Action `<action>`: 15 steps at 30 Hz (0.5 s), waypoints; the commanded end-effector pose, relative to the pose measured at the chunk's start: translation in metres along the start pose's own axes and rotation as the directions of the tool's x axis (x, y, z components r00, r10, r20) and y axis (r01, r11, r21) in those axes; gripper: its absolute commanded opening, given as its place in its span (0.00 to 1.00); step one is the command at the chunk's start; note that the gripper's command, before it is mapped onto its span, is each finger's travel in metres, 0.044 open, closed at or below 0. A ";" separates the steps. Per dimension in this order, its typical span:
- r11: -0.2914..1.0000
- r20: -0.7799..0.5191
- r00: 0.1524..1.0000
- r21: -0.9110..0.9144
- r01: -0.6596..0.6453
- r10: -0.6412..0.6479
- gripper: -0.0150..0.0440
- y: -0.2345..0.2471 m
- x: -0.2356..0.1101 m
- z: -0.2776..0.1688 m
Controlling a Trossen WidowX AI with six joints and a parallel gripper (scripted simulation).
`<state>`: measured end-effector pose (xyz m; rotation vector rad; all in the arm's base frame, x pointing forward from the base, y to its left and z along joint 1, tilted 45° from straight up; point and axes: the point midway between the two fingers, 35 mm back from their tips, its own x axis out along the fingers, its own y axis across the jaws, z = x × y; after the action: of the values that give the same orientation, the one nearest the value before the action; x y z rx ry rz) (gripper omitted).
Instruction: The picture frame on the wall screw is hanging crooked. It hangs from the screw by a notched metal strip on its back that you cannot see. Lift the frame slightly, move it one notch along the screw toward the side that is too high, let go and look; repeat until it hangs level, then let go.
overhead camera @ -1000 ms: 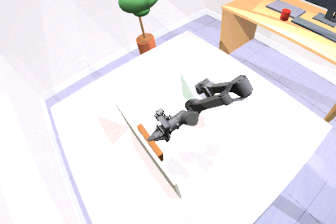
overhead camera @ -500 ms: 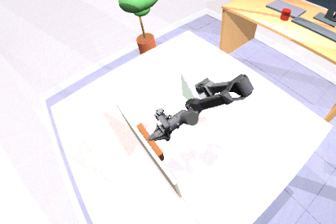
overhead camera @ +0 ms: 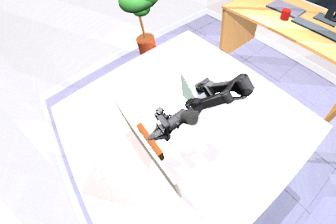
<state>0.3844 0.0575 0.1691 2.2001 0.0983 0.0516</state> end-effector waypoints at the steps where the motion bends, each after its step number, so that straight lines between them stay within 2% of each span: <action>1: 1.000 -0.004 1.000 0.005 -0.006 0.006 0.25 0.003 0.000 -0.001; 15: 1.000 -0.004 1.000 0.005 -0.006 0.006 0.25 0.002 0.000 -0.001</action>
<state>0.3843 0.0576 0.1701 2.2004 0.0980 0.0543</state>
